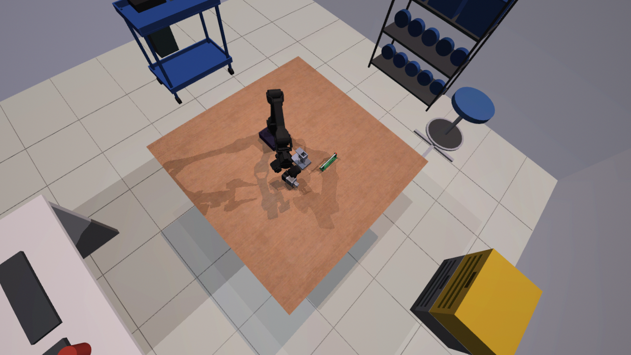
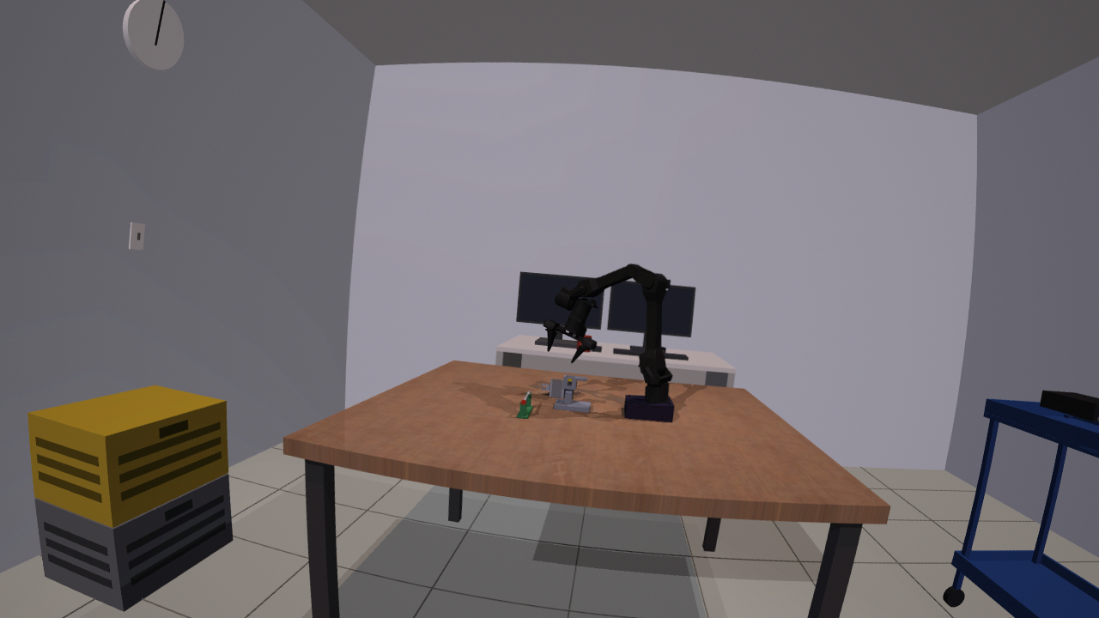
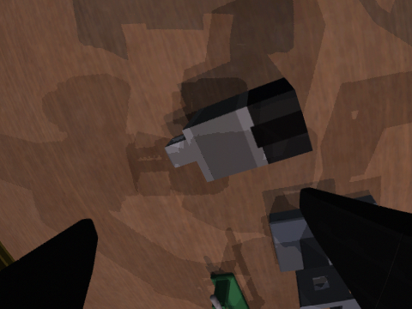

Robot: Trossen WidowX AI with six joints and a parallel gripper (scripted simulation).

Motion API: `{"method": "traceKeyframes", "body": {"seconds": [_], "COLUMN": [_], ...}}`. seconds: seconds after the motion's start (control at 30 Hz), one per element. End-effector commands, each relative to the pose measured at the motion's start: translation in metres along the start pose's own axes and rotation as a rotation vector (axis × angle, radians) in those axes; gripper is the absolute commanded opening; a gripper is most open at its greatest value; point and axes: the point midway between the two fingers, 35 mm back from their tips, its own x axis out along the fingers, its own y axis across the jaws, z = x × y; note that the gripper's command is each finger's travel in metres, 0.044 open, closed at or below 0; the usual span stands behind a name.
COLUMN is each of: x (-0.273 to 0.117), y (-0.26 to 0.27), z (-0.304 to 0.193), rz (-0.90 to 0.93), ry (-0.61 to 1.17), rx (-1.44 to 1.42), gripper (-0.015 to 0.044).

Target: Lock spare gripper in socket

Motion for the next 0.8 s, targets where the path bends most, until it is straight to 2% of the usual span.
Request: {"method": "traceKeyframes", "body": {"seconds": [0.0,0.23,0.77], "x": [-0.0056,-0.0088,-0.0089], "y": [-0.0034,-0.0033,-0.0033], "z": [-0.0023,-0.0027,-0.0027], "rz": [0.101,0.114,0.114], "ry": [0.114,0.169,0.171], "rx": [0.86,1.192,1.201], "gripper": [0.044,0.044,0.044]}}
